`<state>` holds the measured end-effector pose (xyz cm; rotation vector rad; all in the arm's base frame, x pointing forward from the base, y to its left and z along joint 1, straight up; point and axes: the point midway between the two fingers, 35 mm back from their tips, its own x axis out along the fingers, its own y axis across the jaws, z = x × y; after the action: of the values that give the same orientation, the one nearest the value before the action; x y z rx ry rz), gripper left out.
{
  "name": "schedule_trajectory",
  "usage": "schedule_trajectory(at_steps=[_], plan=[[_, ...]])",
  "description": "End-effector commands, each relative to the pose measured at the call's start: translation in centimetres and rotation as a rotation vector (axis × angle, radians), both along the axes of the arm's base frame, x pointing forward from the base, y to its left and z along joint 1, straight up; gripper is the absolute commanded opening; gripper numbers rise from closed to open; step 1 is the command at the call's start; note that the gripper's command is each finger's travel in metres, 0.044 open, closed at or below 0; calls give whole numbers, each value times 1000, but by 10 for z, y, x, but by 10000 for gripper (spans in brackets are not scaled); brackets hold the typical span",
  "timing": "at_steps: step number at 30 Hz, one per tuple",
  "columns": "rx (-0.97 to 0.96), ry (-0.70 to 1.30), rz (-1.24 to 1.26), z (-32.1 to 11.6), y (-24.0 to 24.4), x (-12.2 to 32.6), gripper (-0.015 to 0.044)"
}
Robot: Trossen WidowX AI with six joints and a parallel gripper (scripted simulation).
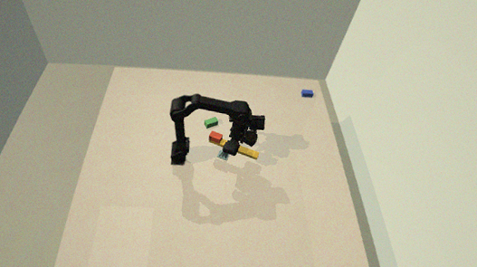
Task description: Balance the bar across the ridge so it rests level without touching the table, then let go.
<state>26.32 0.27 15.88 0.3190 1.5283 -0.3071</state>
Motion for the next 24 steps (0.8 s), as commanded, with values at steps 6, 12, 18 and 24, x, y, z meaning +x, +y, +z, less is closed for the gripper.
schedule_trajectory(at_steps=[6, 12, 18, 24], plan=[[-2, -6, 23, -2, 19, -13, 0], [-2, -6, 23, -9, 20, -13, 0], [-2, -6, 23, -19, 20, -13, 0], [-2, -6, 23, -29, 20, -12, 0]])
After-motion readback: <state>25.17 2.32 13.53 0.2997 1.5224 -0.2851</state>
